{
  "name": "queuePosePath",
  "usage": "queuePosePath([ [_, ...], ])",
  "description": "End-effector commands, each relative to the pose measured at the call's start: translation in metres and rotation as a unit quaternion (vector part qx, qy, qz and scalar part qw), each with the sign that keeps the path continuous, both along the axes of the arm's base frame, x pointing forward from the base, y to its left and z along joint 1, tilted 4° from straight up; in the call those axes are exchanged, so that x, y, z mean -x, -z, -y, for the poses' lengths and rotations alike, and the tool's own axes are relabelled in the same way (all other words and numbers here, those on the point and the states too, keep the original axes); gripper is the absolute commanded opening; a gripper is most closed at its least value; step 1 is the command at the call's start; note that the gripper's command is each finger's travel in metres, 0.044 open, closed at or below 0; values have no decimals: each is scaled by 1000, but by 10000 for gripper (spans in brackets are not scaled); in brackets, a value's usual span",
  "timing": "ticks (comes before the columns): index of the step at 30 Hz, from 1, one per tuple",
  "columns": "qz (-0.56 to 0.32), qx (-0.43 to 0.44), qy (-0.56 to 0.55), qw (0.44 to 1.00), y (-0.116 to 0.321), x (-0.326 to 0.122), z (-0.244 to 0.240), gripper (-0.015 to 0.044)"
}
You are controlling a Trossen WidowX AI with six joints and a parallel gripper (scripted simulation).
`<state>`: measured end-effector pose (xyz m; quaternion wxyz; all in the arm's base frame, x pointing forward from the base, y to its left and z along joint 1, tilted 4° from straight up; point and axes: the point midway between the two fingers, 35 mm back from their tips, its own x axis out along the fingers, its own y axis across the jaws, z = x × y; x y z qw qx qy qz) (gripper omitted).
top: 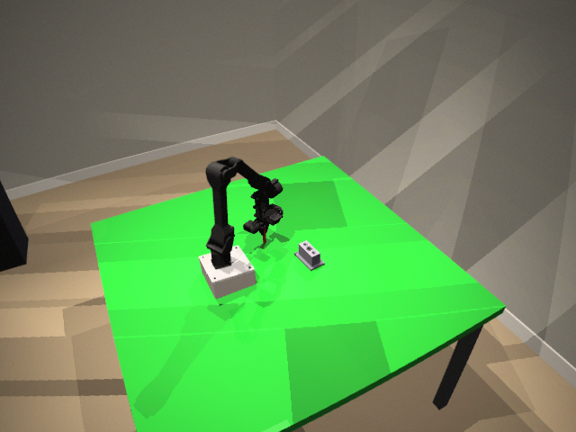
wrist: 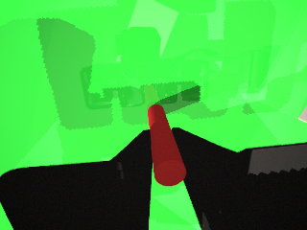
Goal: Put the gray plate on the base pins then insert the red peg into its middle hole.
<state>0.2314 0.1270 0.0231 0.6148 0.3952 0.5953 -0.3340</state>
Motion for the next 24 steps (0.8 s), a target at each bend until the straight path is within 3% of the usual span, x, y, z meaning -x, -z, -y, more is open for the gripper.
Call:
queuePosePath([
  [1, 7, -1, 1, 1000, -11, -4, -1, 0],
  [22, 7, -1, 1, 1000, -77, -3, 1, 0],
  [24, 3, -1, 3, 1000, -68, -3, 2, 0],
])
